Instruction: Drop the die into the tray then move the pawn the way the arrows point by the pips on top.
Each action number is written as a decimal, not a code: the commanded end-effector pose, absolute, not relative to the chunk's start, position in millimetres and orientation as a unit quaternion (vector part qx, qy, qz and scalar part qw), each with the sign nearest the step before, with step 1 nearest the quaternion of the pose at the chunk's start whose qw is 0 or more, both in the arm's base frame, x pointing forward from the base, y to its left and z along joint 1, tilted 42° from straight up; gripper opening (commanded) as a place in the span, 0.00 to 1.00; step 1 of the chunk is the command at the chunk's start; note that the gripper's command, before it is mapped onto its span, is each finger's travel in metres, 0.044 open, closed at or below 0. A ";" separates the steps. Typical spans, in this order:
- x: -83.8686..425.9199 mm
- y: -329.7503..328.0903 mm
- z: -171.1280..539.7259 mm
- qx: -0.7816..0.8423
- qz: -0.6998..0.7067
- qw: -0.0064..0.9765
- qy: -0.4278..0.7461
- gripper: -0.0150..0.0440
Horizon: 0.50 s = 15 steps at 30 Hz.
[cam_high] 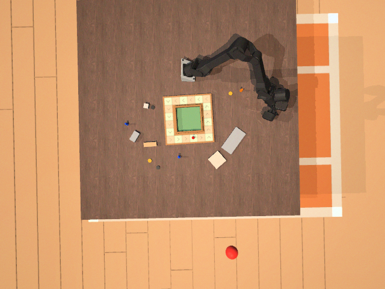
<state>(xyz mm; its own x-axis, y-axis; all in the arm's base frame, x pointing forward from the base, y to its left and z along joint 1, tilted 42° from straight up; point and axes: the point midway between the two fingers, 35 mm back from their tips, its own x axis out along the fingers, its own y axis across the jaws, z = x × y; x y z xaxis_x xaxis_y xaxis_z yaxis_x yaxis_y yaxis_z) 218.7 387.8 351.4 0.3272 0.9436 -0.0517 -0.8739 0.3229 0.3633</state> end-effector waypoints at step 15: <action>416.6 206.4 237.1 0.053 0.260 0.933 0.245 0.72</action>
